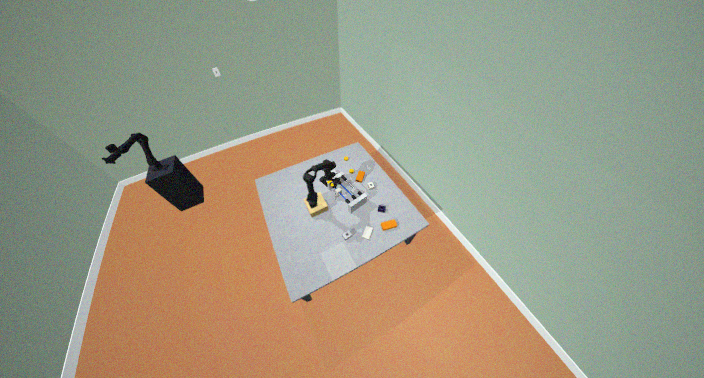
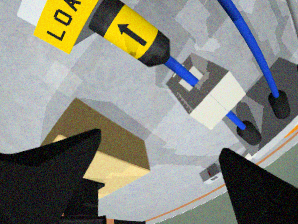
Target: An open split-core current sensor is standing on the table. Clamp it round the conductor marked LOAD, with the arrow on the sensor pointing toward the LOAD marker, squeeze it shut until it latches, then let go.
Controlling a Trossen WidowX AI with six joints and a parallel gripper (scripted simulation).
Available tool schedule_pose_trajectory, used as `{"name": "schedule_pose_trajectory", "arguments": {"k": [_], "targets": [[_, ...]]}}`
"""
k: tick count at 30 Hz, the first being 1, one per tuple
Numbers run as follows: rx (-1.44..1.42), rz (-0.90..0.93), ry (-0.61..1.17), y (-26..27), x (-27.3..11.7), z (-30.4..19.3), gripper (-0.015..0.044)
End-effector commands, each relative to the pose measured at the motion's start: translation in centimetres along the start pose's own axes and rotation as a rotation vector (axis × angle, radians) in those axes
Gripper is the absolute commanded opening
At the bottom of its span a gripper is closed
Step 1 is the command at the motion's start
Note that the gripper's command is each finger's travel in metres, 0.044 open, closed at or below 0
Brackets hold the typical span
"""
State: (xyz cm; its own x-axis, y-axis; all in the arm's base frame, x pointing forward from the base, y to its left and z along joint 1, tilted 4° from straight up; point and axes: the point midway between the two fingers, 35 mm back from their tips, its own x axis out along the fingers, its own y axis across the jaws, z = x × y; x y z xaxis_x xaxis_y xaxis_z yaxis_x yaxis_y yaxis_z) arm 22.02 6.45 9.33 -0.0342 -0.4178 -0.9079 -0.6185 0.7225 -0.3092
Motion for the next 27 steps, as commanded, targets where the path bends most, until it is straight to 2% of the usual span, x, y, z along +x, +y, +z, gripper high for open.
{"name": "schedule_pose_trajectory", "arguments": {"k": [1,13,27], "targets": [[-0.559,0.150,-0.186,-4.3,-0.7,0.6,0.0440],[-1.048,0.110,-0.372,-7.7,-1.1,0.2,0.0440],[-1.059,0.107,-0.376,-7.7,-1.1,0.2,0.0440]]}}
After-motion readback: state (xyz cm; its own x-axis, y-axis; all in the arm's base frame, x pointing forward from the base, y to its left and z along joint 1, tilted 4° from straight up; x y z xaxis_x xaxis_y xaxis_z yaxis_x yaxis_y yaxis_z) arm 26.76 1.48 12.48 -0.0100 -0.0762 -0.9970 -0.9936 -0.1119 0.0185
